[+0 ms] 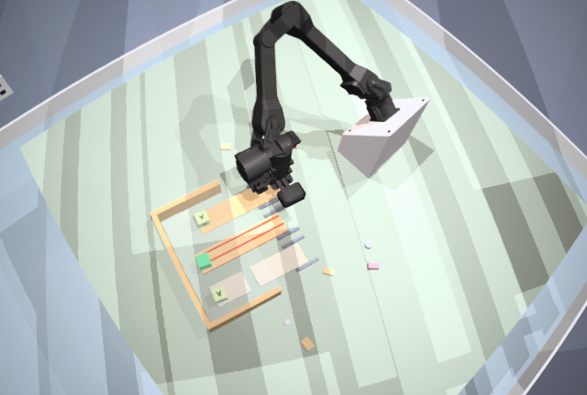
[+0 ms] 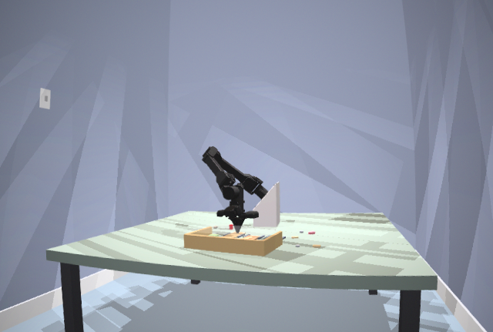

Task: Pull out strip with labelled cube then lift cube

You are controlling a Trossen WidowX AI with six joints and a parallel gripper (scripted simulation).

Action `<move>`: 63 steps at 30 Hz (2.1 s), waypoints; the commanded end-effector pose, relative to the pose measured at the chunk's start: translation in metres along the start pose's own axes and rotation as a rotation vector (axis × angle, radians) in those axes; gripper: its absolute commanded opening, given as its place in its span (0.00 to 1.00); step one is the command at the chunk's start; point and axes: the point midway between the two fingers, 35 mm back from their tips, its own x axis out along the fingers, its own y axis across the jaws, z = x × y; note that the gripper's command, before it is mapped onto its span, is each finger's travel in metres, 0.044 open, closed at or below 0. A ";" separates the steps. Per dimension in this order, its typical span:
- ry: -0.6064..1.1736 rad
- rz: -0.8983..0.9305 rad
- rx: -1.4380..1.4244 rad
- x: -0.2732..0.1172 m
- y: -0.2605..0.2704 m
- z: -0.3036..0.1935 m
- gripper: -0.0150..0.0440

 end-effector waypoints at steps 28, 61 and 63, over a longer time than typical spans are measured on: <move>0.019 -0.001 -0.011 0.003 0.001 -0.054 0.25; 0.021 -0.001 -0.013 0.003 0.001 -0.102 0.25; 0.021 -0.001 -0.013 0.003 0.001 -0.105 0.25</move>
